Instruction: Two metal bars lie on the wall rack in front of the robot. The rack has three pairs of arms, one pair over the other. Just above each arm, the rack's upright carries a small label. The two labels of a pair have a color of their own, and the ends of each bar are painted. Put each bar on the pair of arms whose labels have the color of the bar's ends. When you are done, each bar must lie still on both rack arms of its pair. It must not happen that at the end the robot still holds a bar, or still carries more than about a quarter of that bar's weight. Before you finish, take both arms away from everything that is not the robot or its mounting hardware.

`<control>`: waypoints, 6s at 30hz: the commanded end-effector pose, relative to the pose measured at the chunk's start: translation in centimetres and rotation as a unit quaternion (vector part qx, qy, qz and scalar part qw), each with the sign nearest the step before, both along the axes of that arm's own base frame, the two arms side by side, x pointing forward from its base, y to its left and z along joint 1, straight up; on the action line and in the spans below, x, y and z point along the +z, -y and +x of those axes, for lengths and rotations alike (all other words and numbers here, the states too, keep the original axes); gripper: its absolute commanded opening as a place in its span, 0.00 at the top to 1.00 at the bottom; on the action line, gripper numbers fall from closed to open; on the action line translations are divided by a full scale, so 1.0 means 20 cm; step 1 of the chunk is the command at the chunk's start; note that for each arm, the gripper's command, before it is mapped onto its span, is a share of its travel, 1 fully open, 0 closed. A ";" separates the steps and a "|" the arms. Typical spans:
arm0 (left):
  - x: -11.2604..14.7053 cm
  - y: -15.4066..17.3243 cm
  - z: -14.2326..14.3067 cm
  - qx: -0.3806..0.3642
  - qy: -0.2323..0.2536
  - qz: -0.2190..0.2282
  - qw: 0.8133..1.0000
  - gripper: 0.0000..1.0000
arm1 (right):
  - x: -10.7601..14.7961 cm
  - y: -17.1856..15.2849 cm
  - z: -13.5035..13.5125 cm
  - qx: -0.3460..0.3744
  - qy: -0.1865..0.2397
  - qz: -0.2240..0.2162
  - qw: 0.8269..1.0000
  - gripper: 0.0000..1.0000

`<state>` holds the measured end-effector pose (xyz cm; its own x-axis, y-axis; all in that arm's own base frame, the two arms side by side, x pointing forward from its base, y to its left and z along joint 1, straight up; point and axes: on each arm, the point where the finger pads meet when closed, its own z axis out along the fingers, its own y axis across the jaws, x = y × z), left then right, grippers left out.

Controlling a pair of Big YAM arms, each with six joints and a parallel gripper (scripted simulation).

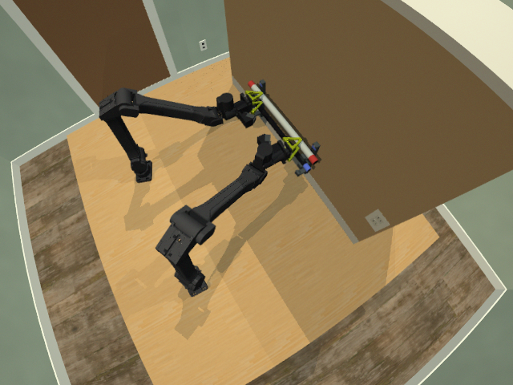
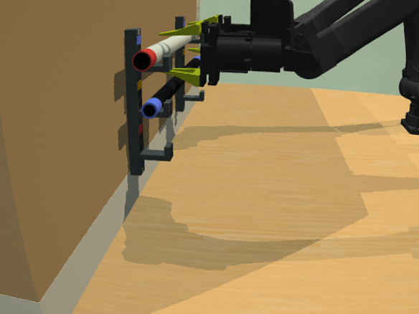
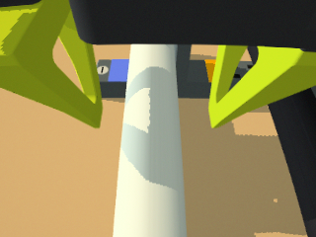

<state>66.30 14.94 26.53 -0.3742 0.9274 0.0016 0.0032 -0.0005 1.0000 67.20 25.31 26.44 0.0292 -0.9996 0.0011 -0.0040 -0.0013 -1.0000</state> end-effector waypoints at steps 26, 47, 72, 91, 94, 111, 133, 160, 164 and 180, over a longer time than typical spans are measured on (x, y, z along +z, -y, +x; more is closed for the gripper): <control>0.07 -0.08 0.11 0.006 0.012 0.001 1.000 0.37 | 0.16 0.00 0.12 -0.003 0.026 0.021 0.999 0.36; 0.08 -0.08 0.11 0.006 0.013 0.001 1.000 0.59 | 0.16 0.00 0.12 -0.003 0.027 0.021 0.999 0.59; 0.08 -0.08 0.11 0.006 0.013 0.001 1.000 0.92 | 0.16 0.00 0.12 -0.003 0.027 0.021 0.999 0.92; 0.08 -0.09 0.11 0.006 0.013 0.001 1.000 1.00 | 0.16 0.00 0.12 -0.003 0.027 0.021 0.999 1.00; 0.08 -0.09 0.12 0.006 0.013 0.001 1.000 1.00 | 0.16 0.00 0.12 -0.003 0.027 0.021 0.999 1.00; 0.08 -0.09 0.12 0.006 0.013 0.001 1.000 1.00 | 0.16 0.00 0.13 -0.003 0.027 0.021 0.999 1.00; 0.13 -0.09 0.12 0.006 0.013 0.001 1.000 1.00 | 0.22 0.00 0.13 -0.003 0.027 0.021 0.999 1.00; 0.27 -0.08 0.11 0.006 0.013 0.001 1.000 1.00 | 0.36 0.00 0.12 -0.003 0.027 0.021 0.999 1.00; 0.29 -0.08 0.10 0.006 0.013 0.001 1.000 1.00 | 0.38 0.00 0.11 -0.003 0.027 0.021 0.999 1.00; 0.36 -0.07 0.09 0.006 0.013 0.001 1.000 1.00 | 0.45 0.00 0.10 -0.003 0.027 0.021 0.999 1.00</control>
